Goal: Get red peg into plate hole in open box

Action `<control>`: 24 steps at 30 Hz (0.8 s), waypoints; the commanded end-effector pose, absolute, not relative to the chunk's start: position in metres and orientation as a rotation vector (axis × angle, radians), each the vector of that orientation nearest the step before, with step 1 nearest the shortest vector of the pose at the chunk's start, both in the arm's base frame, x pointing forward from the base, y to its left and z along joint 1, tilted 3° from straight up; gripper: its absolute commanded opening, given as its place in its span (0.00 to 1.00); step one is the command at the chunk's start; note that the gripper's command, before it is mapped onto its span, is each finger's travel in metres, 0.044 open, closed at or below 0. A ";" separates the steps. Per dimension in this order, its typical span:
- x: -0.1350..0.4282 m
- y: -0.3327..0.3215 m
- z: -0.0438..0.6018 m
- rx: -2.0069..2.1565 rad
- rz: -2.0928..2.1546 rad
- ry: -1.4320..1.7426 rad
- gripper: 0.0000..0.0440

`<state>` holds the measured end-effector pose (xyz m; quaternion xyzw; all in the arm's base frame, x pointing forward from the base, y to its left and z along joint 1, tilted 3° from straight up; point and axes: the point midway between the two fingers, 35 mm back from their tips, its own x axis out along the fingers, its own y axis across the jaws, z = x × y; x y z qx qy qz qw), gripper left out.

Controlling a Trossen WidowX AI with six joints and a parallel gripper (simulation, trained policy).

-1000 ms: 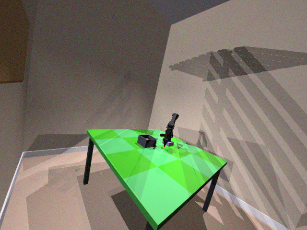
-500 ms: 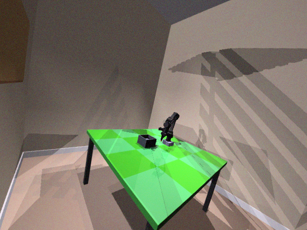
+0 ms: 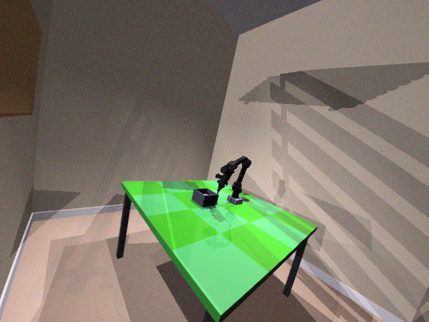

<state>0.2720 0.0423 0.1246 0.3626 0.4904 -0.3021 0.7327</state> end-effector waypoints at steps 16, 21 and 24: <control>0.314 -0.020 0.115 0.853 -0.765 1.002 0.00; 0.321 -0.030 0.107 0.868 -0.782 1.010 0.01; 0.324 -0.035 0.102 0.876 -0.789 1.022 0.02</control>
